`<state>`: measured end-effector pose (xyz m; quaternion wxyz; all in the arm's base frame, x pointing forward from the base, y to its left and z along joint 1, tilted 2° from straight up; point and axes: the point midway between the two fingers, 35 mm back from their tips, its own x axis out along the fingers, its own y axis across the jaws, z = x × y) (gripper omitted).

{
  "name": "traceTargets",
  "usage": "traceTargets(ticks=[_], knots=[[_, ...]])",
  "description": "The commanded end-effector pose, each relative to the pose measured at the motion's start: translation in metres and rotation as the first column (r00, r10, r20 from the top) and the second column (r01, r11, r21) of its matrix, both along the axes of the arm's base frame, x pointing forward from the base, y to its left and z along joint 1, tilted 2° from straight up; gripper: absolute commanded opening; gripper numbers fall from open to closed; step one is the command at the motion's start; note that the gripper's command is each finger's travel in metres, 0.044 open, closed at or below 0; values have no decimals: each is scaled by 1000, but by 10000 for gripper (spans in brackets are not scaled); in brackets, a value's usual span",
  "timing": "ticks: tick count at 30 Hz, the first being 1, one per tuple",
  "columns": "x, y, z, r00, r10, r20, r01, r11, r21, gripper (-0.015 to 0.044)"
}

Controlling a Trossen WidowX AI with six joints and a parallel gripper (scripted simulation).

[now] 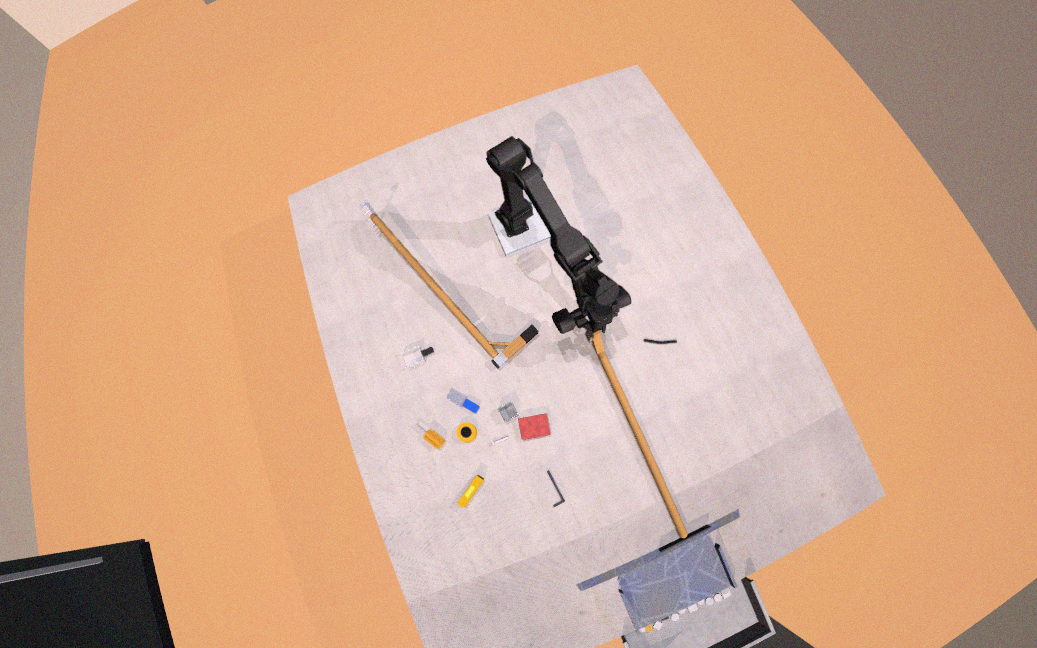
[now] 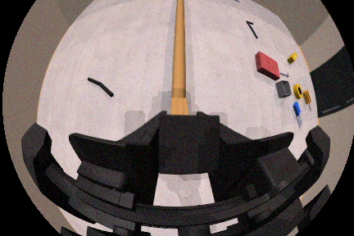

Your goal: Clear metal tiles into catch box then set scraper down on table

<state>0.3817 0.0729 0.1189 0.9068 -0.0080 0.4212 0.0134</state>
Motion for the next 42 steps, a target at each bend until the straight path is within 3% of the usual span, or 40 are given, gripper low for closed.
traceTargets(ticks=[1,21,42], knots=[[-4,-1,7,1000,-5,26,5,1000,7,0],[-35,-8,-3,1000,-5,27,5,1000,7,0],[-38,-32,-5,1000,-9,17,9,1000,1,0]])
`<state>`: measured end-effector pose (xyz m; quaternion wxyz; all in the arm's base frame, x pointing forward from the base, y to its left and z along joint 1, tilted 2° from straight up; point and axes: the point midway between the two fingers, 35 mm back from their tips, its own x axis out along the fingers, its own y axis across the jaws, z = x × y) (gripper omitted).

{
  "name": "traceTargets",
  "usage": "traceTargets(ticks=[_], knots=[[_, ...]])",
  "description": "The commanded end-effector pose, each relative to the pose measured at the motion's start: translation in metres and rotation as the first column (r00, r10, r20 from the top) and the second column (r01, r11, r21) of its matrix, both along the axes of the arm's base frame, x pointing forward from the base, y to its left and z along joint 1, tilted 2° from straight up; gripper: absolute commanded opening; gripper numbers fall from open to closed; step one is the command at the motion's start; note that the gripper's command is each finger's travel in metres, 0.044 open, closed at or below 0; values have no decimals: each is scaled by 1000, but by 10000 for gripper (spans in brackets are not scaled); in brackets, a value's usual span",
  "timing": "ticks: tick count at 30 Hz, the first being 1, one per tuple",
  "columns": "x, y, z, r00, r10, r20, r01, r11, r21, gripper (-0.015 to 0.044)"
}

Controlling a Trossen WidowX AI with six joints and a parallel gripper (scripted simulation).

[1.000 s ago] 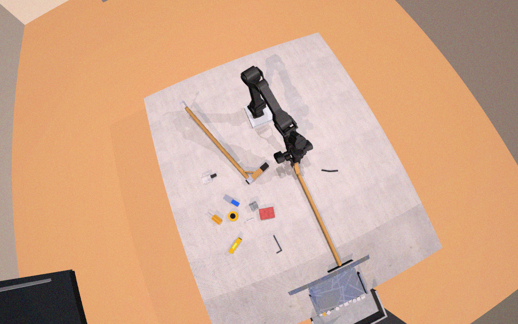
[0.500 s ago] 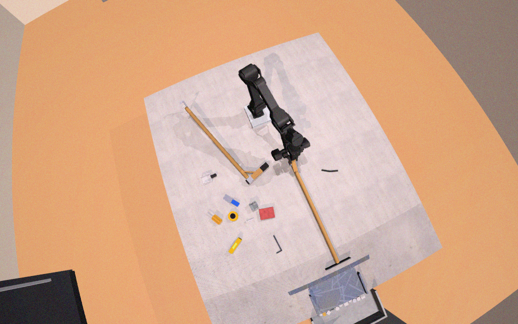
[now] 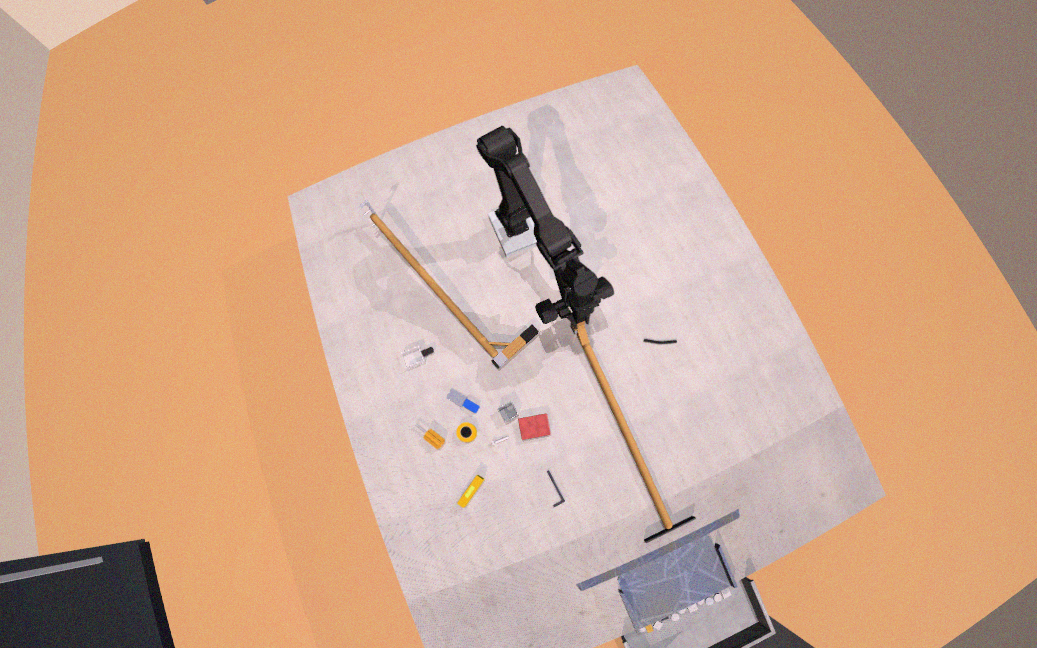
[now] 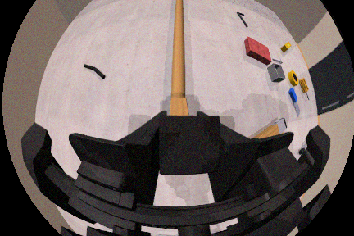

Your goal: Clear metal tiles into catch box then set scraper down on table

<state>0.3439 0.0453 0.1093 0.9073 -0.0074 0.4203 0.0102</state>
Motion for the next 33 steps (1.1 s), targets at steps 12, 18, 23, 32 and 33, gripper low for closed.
traceTargets(ticks=[12,18,23,32,33], knots=[[-3,-19,4,1000,-6,10,6,1000,-1,0],[-4,-24,3,1000,-7,8,7,1000,-2,0],[-4,-27,3,1000,-9,6,9,1000,-3,0],[9,-29,5,1000,-10,6,11,1000,-3,0],[10,-29,5,1000,-11,7,11,1000,-3,0]])
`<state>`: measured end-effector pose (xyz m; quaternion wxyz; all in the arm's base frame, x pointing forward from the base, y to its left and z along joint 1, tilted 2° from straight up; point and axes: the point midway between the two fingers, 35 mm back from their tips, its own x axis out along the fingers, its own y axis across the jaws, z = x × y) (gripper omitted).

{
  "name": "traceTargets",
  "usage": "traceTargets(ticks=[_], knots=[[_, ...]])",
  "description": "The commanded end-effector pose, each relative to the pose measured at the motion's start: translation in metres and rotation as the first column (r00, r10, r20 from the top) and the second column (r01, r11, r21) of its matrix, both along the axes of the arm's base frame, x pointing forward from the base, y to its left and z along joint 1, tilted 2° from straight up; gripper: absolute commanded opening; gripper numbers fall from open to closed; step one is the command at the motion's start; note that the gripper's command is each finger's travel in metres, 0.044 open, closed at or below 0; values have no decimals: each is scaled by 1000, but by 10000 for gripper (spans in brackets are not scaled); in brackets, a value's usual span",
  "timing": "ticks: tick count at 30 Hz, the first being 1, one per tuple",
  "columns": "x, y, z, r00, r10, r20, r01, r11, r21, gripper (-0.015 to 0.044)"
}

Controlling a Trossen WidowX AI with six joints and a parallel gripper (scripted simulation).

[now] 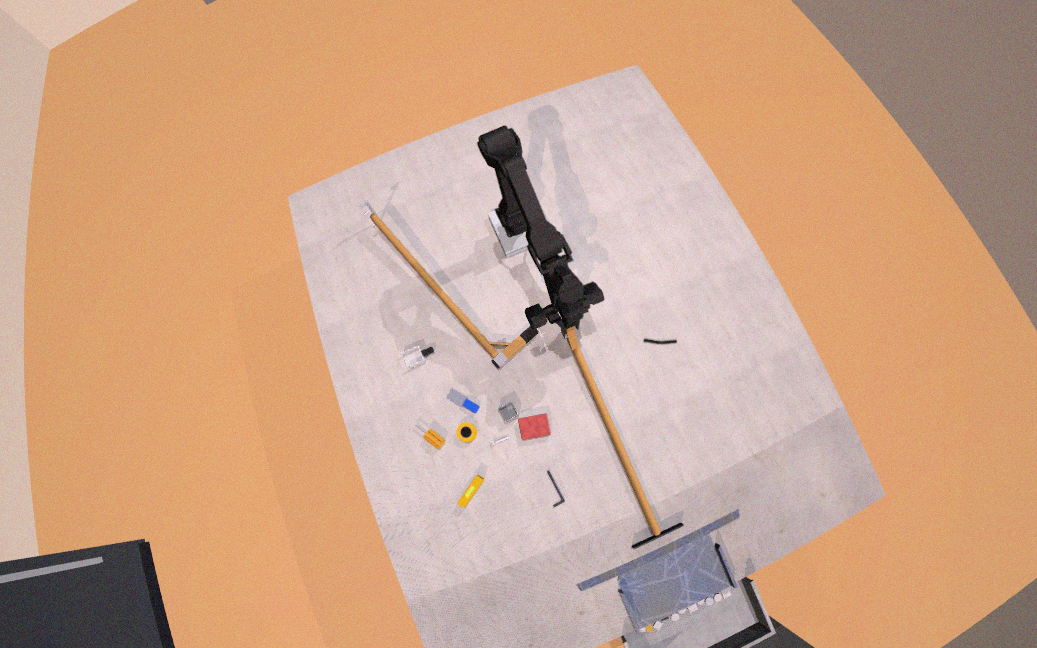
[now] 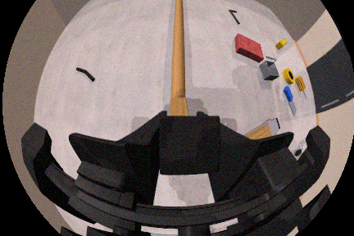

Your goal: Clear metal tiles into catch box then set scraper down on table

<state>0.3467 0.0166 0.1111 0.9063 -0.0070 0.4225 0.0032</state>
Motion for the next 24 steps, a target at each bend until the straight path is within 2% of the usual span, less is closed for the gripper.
traceTargets(ticks=[1,24], knots=[[9,0,4,1000,2,11,-2,1000,2,0],[46,0,5,1000,-2,13,2,1000,0,0]])
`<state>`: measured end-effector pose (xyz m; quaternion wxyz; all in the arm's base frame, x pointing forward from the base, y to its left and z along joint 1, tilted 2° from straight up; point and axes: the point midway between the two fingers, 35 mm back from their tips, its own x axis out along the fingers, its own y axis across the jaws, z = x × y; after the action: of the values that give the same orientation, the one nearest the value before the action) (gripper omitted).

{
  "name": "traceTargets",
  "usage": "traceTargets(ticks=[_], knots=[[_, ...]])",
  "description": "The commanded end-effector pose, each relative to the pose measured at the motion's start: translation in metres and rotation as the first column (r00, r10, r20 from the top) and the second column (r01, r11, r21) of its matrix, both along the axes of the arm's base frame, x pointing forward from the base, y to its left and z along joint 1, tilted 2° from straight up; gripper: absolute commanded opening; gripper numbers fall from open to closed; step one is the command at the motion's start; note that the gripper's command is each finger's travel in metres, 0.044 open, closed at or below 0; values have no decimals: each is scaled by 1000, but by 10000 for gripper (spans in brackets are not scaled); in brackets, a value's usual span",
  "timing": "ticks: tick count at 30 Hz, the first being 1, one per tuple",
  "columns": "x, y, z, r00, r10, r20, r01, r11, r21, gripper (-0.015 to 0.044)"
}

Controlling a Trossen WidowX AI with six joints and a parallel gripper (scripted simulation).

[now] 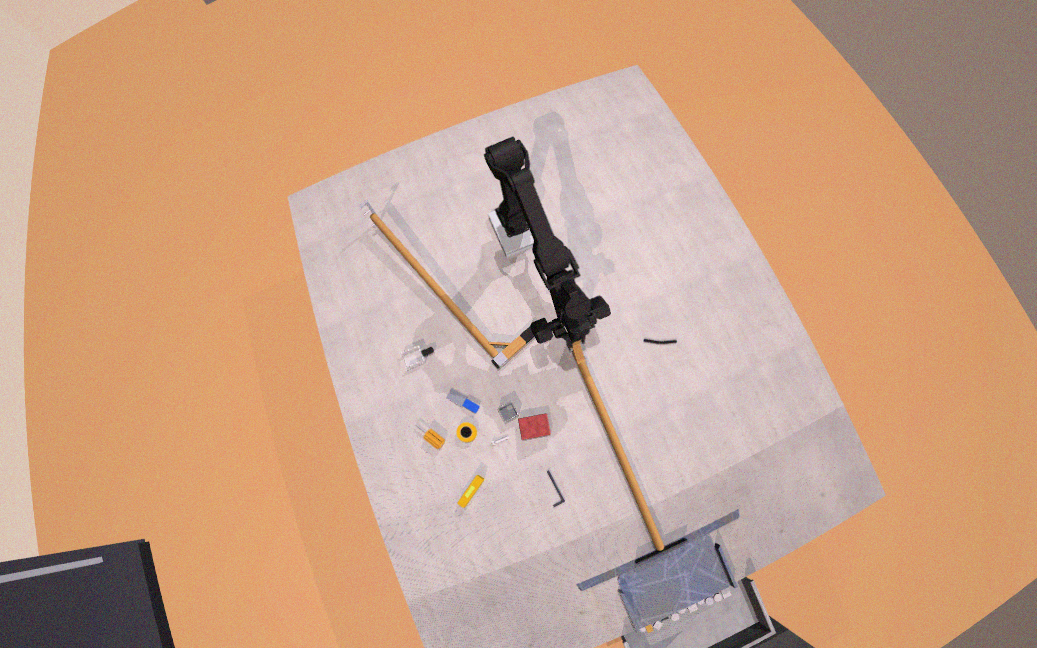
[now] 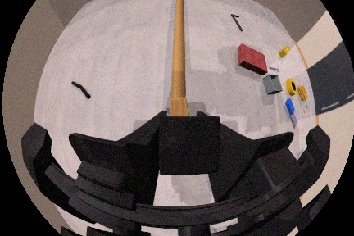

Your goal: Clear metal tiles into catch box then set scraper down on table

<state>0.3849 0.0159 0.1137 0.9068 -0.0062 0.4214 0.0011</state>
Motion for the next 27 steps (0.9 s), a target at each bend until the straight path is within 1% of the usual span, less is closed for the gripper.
traceTargets(ticks=[1,27], knots=[[9,1,3,1000,2,11,-2,1000,1,0],[50,2,5,1000,1,14,-1,1000,1,0]])
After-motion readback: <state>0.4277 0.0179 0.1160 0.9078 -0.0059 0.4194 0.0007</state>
